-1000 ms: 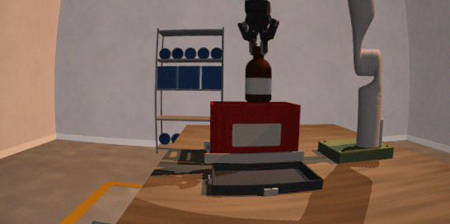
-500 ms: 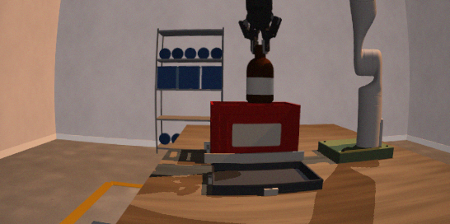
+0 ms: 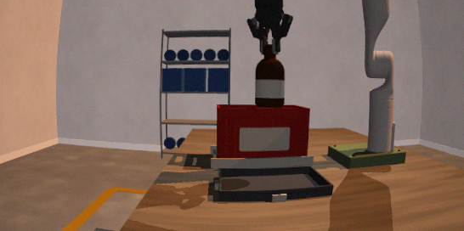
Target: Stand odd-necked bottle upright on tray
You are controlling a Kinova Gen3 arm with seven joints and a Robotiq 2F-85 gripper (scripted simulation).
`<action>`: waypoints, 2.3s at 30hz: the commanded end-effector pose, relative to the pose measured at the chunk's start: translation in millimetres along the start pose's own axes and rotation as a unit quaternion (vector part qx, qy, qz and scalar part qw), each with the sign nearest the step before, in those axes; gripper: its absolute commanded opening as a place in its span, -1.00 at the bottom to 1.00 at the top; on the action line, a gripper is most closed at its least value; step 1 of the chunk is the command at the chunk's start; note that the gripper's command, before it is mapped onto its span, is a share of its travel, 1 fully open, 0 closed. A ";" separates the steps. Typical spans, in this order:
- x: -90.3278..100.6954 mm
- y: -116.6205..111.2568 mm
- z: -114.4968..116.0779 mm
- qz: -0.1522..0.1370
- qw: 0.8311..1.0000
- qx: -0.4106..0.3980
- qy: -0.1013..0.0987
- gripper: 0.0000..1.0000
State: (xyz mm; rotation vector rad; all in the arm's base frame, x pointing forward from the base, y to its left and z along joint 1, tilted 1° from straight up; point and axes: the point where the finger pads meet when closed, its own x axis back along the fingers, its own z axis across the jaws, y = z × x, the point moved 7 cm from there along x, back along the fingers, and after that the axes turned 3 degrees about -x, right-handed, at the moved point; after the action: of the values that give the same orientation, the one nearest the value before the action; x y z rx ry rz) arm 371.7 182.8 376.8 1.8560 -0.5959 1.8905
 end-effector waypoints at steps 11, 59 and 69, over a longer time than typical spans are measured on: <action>0.1 -17.3 -18.2 0.000 1.000 0.005 0.001 -1.00; 0.0 -53.9 -56.4 0.000 1.000 0.005 0.001 -1.00; 0.0 -56.5 -59.1 0.000 1.000 0.005 0.001 -1.00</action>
State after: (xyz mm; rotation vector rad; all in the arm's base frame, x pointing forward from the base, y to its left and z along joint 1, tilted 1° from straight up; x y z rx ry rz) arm 355.7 262.4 375.8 1.8592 -0.5859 1.8964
